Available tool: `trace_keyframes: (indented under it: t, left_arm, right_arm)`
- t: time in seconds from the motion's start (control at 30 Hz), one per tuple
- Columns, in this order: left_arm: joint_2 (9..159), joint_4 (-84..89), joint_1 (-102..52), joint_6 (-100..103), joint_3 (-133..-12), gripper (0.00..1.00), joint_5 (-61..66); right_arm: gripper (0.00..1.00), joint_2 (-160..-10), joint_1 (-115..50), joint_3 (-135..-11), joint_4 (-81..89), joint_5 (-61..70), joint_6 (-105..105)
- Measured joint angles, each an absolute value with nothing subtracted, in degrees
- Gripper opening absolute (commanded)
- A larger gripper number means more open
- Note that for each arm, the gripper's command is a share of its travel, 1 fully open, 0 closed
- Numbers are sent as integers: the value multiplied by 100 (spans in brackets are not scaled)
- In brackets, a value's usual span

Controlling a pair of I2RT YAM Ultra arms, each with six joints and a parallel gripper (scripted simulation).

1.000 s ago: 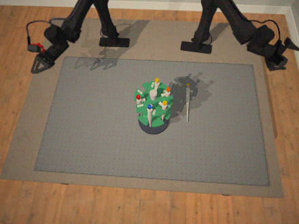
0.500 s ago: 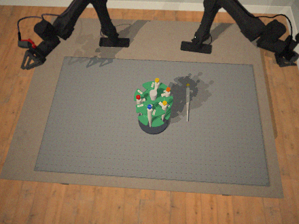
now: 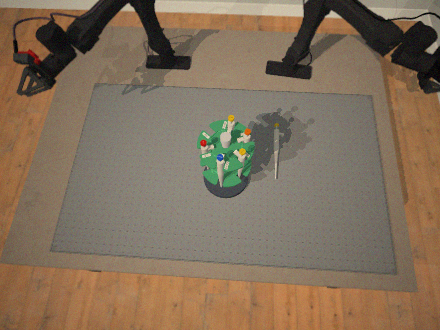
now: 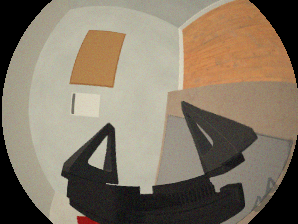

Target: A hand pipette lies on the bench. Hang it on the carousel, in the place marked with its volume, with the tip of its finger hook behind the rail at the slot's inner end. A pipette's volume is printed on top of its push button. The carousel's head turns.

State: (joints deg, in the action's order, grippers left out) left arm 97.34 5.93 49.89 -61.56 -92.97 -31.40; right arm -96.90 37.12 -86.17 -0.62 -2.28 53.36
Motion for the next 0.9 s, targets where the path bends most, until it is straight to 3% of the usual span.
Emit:
trace_keyframes:
  t: [0.9]
  left_arm:
    - [7599, 4766, 4958, -2945, -9507, 100, -1540]
  right_arm:
    - [100, -9692, 3717, -8615, -21, -150, 5336]
